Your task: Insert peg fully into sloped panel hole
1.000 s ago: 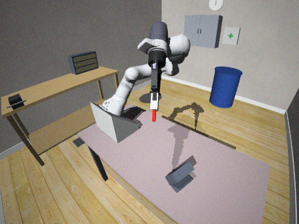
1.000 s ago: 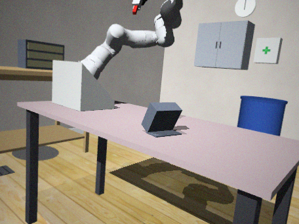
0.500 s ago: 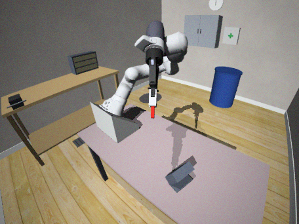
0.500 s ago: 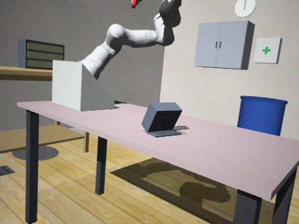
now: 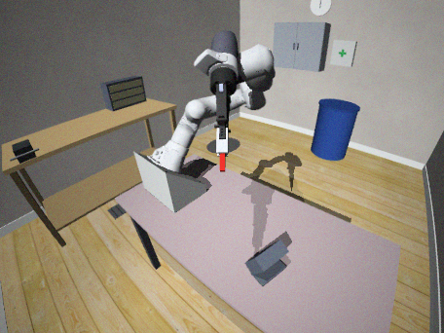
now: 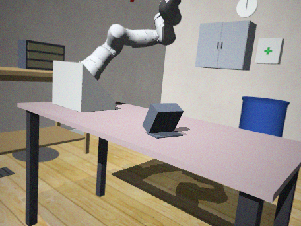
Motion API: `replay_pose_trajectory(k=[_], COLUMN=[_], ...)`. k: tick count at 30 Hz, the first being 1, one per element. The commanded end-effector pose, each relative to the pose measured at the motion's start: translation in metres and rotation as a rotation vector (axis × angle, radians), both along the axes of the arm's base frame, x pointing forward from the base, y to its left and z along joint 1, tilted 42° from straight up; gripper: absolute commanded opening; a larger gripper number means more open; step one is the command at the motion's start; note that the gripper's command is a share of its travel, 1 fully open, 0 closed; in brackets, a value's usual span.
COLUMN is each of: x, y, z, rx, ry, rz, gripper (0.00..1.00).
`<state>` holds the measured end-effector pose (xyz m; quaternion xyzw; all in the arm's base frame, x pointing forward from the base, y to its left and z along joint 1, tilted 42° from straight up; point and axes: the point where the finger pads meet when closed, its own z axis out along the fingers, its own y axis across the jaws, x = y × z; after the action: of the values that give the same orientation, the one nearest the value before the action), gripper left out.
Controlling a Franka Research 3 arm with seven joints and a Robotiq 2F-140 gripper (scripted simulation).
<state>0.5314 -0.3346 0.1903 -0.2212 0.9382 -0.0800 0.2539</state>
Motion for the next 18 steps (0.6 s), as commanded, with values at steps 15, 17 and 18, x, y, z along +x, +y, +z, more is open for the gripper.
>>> replay_pose_trajectory(k=[15,17,18], x=[-0.001,-0.001,-0.001], y=[-0.016,-0.017,-0.018], z=[-0.007,-0.008,-0.009], rx=[-0.073,-0.078,-0.081], ry=[-0.053,-0.059,-0.062], rz=[0.067,0.071,0.074], gripper=[0.00,0.00,0.00])
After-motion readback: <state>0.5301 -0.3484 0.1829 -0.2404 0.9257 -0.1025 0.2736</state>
